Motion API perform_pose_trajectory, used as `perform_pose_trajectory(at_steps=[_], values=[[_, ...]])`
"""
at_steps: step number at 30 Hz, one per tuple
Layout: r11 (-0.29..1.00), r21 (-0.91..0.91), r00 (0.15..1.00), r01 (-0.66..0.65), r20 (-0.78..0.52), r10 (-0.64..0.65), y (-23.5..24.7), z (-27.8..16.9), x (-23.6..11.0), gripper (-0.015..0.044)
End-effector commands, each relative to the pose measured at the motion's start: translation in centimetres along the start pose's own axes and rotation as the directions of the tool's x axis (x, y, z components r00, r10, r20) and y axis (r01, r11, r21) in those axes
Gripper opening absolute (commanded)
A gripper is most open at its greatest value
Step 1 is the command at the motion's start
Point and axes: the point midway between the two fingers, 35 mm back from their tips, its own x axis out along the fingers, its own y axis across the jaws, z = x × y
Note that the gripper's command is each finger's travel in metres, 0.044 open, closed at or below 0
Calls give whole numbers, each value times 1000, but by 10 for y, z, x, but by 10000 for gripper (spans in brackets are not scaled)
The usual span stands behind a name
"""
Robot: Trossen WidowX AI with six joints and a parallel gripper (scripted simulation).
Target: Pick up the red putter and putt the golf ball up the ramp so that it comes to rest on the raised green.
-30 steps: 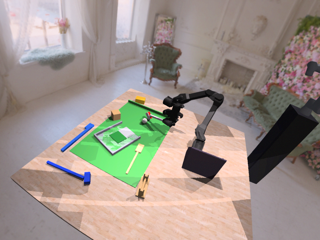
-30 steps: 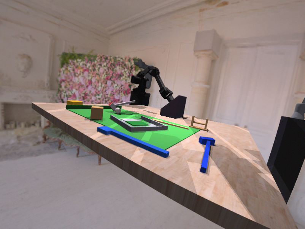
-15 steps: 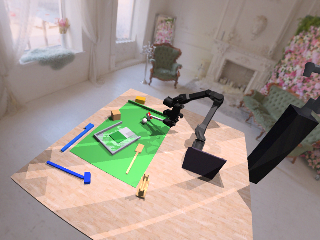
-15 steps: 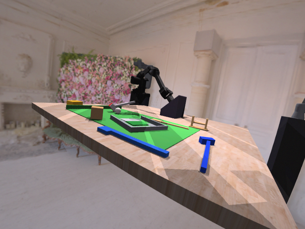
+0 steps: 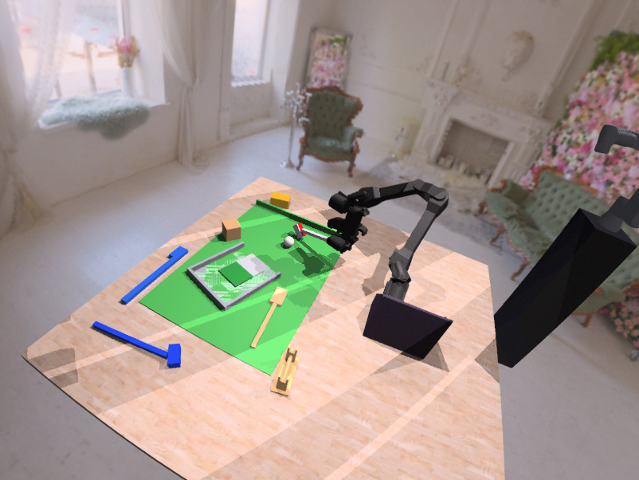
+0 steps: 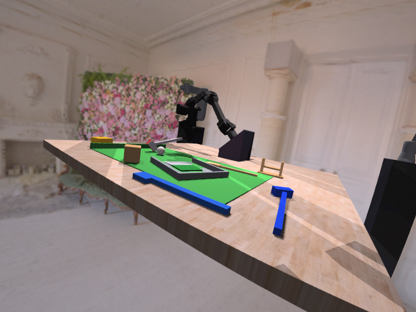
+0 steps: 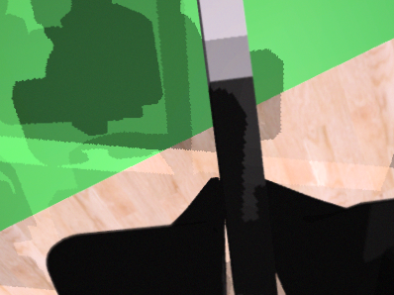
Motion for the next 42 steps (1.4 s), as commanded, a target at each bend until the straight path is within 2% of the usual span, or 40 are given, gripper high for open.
perform_pose_trajectory(at_steps=[1, 9, 15, 25, 27, 42], values=[[1000, -16, 1000, -17, -4, 17, 35, 4, 1, 0], [1000, -15, 1000, -10, 6, 10, 126, -5, -2, 0], [1000, -15, 1000, -11, 6, 11, 128, -5, -11, 0], [1000, -16, 1000, -11, 5, 11, 128, -5, -61, 0], [1000, -27, 1000, -6, -2, 6, 129, -6, -53, 0], [1000, -27, 1000, -6, -2, 6, 129, -6, -53, 0]])
